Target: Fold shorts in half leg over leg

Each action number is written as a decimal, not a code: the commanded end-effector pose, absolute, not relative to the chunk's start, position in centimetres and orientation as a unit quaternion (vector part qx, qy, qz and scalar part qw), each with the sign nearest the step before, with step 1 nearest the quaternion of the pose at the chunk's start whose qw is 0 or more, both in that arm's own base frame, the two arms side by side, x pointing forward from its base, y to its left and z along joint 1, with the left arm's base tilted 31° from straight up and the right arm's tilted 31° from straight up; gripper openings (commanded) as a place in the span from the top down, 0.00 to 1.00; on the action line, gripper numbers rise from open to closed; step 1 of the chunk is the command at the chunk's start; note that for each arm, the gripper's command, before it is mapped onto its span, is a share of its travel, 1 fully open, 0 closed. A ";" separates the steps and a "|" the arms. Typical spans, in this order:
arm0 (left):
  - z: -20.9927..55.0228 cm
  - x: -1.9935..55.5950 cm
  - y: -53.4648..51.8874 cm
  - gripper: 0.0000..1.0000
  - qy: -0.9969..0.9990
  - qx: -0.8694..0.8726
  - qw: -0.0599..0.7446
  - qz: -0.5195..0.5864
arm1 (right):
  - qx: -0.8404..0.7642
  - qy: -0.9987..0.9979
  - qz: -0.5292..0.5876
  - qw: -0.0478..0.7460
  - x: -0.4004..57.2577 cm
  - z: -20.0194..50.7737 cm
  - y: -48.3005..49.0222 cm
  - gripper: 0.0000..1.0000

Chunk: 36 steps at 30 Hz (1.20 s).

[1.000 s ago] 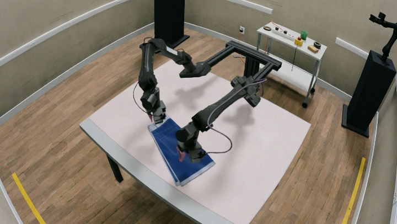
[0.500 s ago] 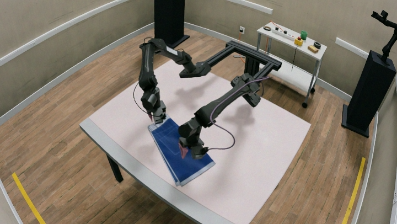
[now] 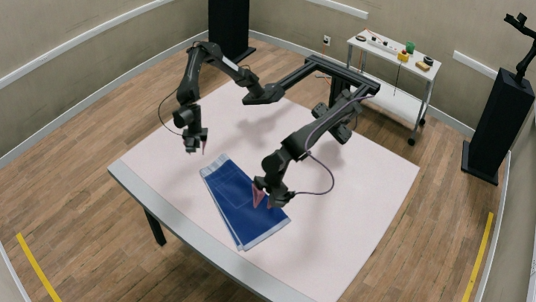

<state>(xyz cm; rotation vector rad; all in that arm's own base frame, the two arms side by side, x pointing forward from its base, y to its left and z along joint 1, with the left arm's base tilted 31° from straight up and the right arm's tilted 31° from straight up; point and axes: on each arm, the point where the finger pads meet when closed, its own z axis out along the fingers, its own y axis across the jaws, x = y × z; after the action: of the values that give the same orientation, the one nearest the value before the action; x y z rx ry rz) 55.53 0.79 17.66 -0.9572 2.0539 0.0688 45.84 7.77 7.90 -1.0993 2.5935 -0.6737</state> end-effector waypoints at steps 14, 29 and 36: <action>34.6 47.7 -0.4 0.46 0.784 -0.126 0.607 -0.044 | -0.116 0.848 -0.067 0.513 46.6 27.4 5.1 0.46; 40.9 39.8 -1.0 0.46 0.709 0.008 0.705 -0.013 | -0.026 0.740 0.014 0.672 41.2 38.0 2.1 0.46; 41.5 37.8 -1.0 0.46 0.695 0.027 0.719 -0.002 | -0.012 0.713 0.020 0.701 39.3 40.0 1.1 0.46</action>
<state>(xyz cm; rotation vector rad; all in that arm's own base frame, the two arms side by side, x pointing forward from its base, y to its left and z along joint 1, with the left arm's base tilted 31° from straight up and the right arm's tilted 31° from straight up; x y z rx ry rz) 38.71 -0.07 41.01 -0.0250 1.5721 -0.0012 39.99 0.87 38.83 -0.0302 1.6500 -0.0041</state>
